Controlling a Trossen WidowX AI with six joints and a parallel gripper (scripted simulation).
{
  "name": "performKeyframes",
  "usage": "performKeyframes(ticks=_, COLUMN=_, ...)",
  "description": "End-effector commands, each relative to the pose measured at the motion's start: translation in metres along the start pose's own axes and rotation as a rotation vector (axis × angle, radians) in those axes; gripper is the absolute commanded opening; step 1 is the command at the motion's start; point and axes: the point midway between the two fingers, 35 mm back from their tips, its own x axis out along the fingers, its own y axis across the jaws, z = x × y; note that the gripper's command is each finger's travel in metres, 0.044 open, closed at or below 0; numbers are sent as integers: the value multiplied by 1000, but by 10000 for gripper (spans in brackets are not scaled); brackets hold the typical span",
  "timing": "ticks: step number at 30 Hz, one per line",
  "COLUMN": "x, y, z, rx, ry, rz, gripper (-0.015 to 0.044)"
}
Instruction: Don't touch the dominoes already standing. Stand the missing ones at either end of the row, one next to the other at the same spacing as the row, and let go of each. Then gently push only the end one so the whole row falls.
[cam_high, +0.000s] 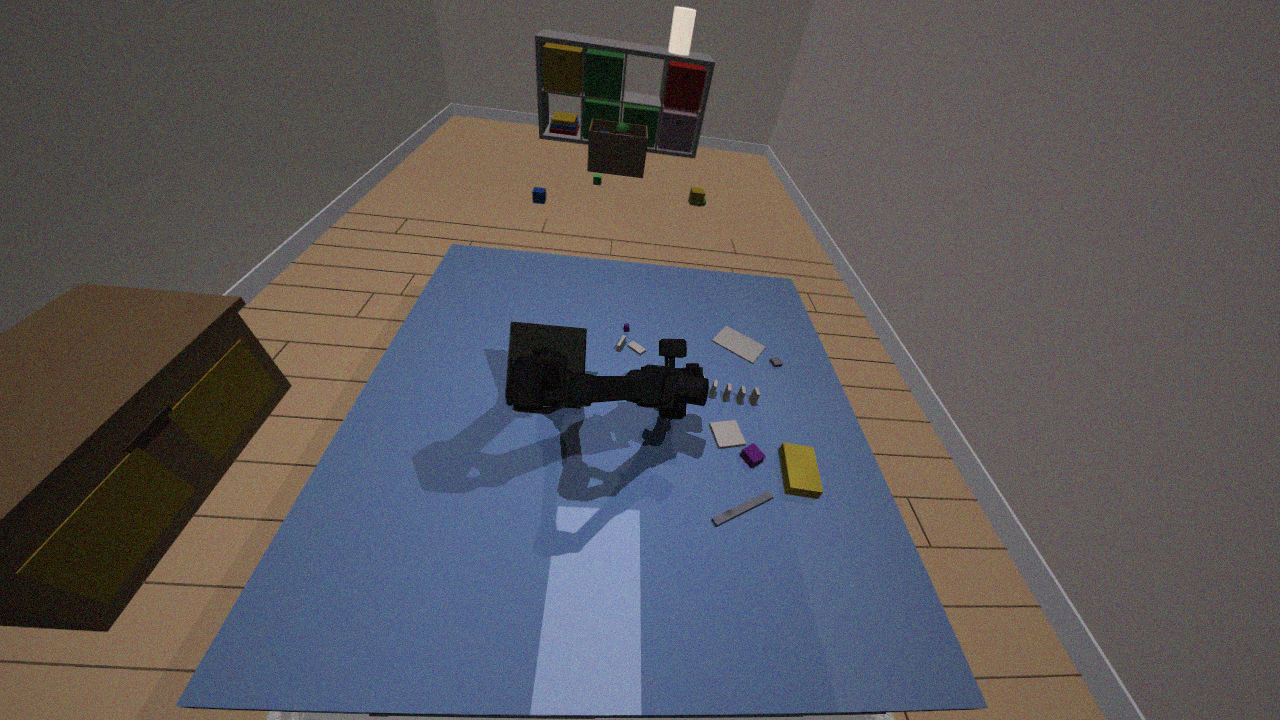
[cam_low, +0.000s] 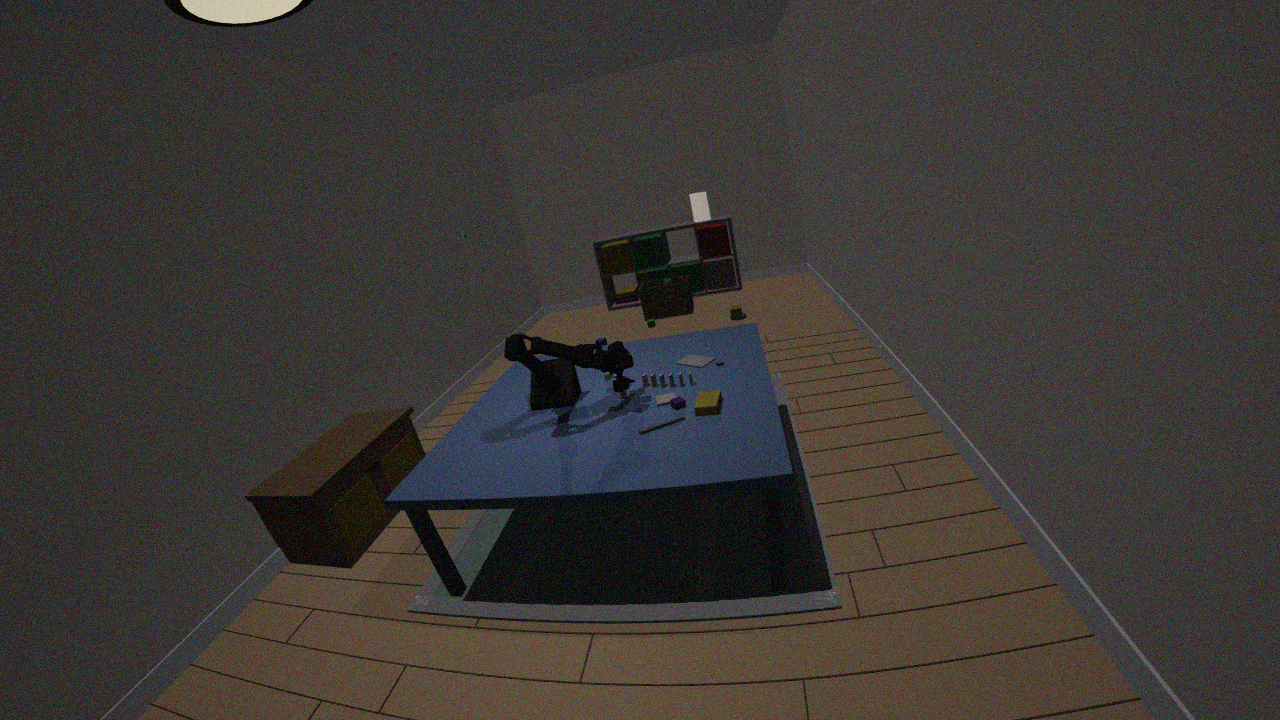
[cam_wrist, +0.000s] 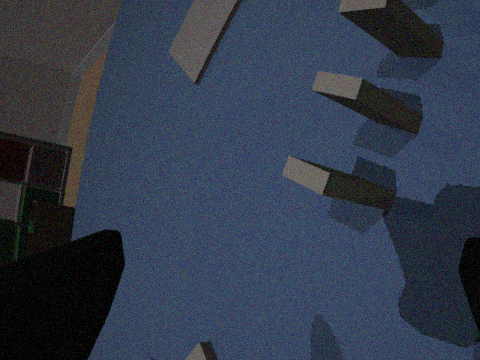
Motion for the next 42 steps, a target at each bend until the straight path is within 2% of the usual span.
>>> performKeyframes(ticks=1, x=-5, y=18, z=-2, rx=446, ry=158, rz=-391, gripper=440)
performKeyframes(ticks=6, x=-21, y=15, z=-17, rx=605, ry=184, rz=-742, gripper=440)
performKeyframes(ticks=12, x=-40, y=15, z=-14, rx=689, ry=69, rz=-991, gripper=440)
performKeyframes(ticks=29, x=-40, y=14, z=-14, rx=690, ry=64, rz=-999, gripper=440)
performKeyframes(ticks=37, x=-7, y=-31, z=-35, rx=690, ry=62, rz=-1000, gripper=440)
performKeyframes(ticks=42, x=-5, y=-35, z=-37, rx=689, ry=62, rz=-1001, gripper=440)
